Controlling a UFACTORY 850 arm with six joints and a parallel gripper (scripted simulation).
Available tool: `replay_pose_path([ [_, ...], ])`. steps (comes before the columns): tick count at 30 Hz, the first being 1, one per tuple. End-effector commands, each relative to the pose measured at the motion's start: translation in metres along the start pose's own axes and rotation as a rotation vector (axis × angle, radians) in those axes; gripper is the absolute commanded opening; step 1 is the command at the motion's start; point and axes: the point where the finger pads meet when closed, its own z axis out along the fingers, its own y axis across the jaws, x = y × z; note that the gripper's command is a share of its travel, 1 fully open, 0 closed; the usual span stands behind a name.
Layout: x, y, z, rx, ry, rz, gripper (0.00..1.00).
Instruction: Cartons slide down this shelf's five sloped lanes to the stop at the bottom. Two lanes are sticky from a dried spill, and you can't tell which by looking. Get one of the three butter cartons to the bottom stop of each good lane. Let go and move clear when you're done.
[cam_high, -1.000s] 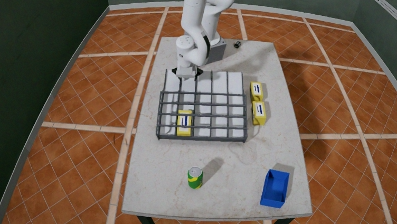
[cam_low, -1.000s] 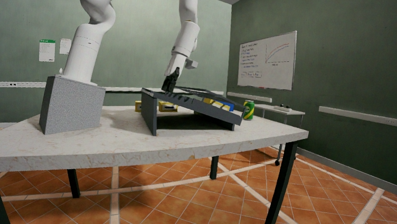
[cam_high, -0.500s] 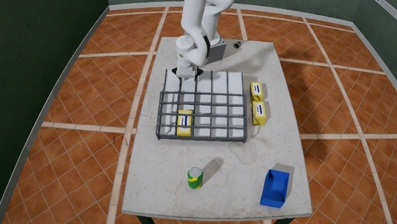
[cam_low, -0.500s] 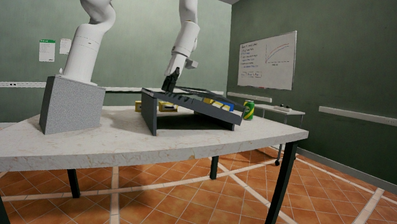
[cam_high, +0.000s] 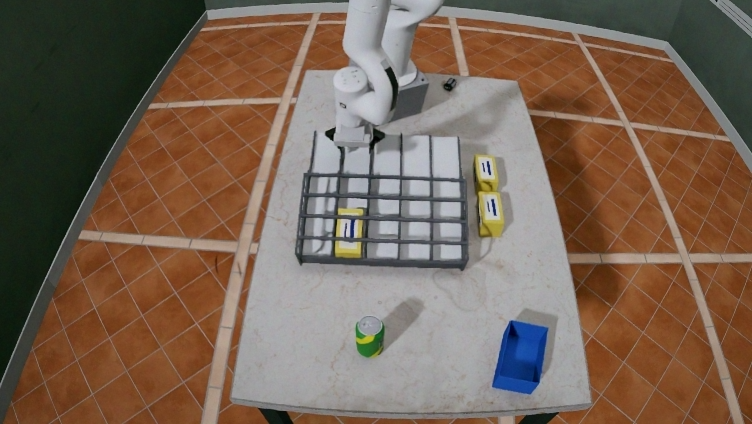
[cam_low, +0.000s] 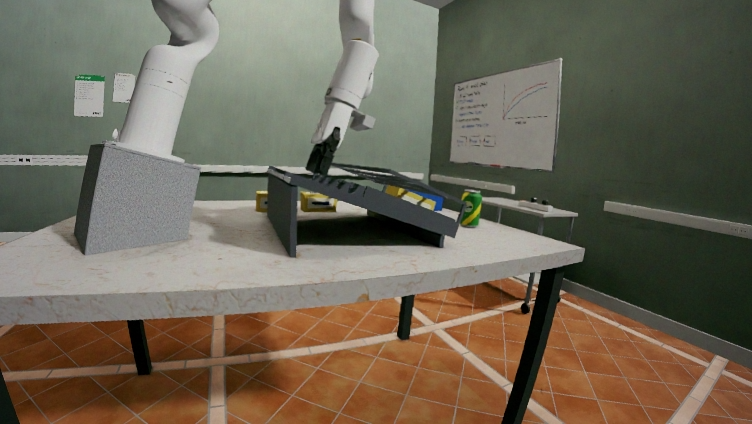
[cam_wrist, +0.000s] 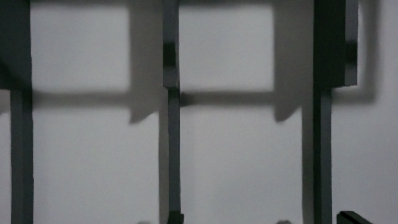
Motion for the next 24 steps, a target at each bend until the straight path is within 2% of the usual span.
replay_pose_path([
  [1, 0.0006, 0.0002, -0.0005, 0.000, 0.001, 0.000, 0.89],
  [24, 0.0006, 0.0002, -0.0005, 0.000, 0.001, 0.000, 0.90],
])
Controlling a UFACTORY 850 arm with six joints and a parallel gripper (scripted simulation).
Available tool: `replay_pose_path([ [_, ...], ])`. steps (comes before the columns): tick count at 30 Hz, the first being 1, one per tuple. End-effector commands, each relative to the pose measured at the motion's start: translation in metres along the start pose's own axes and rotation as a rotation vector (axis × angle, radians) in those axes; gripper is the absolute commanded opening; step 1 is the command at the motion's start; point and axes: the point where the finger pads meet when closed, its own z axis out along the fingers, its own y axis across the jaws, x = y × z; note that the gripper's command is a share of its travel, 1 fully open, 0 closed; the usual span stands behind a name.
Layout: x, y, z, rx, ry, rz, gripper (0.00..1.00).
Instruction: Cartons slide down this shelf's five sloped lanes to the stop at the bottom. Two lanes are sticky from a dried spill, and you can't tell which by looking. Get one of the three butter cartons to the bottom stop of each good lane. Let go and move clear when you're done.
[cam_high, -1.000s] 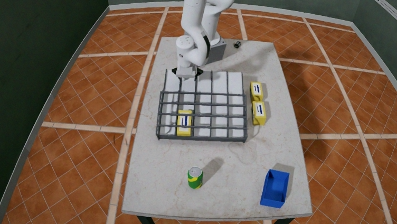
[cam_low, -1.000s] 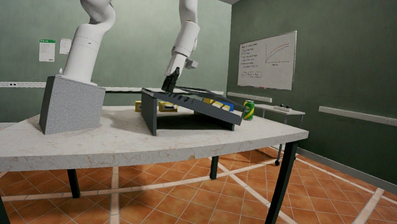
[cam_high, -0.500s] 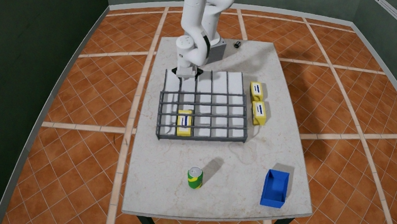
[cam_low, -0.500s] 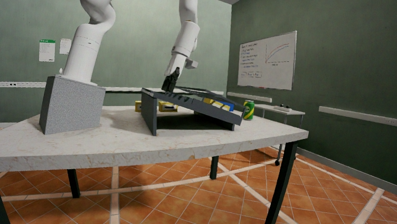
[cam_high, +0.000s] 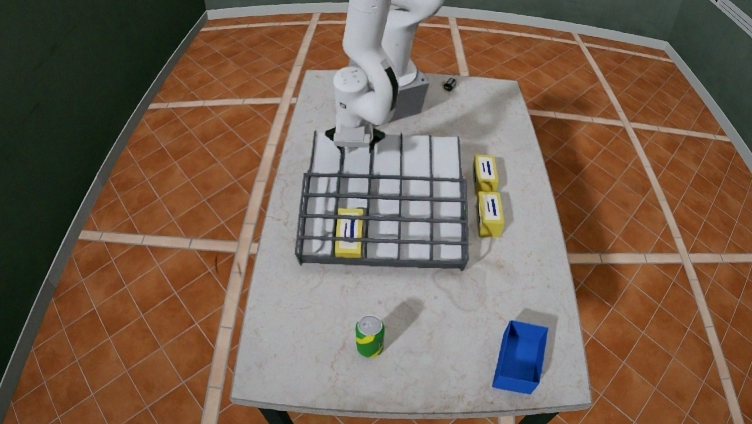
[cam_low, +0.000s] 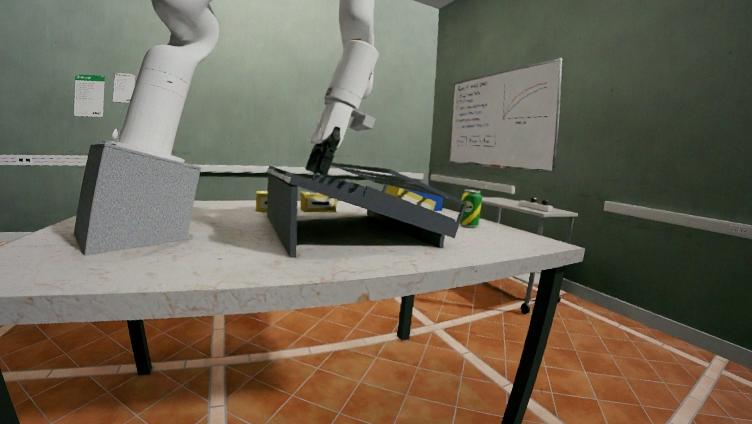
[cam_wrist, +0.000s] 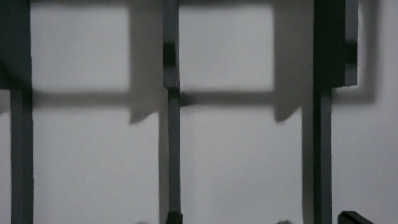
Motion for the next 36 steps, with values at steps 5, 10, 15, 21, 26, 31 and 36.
replay_pose_path([
  [5, 0.0006, 0.0002, -0.0005, 0.000, 0.001, 0.000, 0.90],
  [10, 0.0006, 0.0002, -0.0005, 0.000, 0.001, 0.000, 0.92],
  [15, 0.0006, 0.0002, -0.0005, 0.000, 0.001, 0.000, 0.92],
  [21, 0.0006, 0.0002, -0.0005, 0.000, 0.001, 0.000, 0.92],
  [26, 0.0006, 0.0002, -0.0005, 0.000, 0.001, 0.000, 1.00],
  [31, 0.0006, 0.0002, -0.0005, 0.000, 0.001, 0.000, 1.00],
  [36, 0.0006, 0.0002, -0.0005, 0.000, 0.001, 0.000, 1.00],
])
